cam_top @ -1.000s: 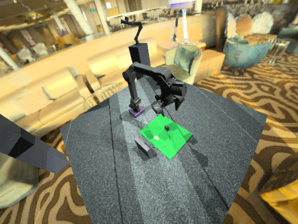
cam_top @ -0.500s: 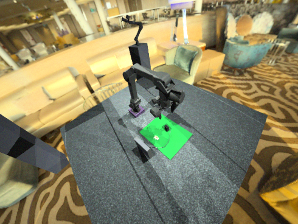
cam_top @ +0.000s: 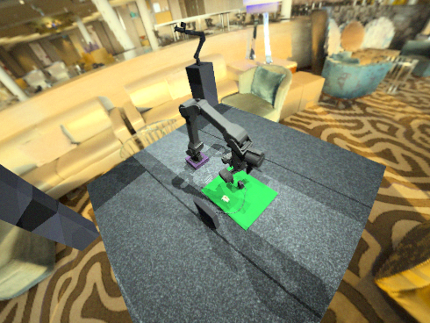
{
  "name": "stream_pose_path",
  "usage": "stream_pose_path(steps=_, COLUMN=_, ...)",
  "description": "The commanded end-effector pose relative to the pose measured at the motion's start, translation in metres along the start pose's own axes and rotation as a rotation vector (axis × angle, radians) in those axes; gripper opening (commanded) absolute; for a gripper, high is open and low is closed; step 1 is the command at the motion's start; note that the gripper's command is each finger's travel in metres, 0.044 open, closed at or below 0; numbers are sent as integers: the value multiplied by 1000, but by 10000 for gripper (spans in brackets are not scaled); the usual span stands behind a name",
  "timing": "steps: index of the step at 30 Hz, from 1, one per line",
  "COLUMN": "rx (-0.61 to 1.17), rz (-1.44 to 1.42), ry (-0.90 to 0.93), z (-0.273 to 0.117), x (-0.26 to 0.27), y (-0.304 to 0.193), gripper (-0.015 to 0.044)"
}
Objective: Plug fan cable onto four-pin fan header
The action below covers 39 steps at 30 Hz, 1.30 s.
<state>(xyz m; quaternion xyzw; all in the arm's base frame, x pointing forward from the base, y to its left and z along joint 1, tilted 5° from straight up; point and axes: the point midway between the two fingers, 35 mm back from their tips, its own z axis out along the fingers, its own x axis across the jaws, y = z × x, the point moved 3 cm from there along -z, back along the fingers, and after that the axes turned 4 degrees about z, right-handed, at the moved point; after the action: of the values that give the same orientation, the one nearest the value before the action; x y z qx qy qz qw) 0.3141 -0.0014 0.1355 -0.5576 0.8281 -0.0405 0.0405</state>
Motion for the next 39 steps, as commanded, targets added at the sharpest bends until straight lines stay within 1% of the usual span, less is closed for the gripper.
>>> stream_pose_path(steps=1, rx=-6, rz=-7, ry=-1, z=5, x=1, y=2, gripper=440)
stream_pose_path(steps=33, rx=-6, rz=-7, ry=-1, z=53, x=0, y=3, gripper=440)
stream_pose_path(steps=39, rx=-6, rz=-7, ry=-1, z=55, x=1, y=3, gripper=440)
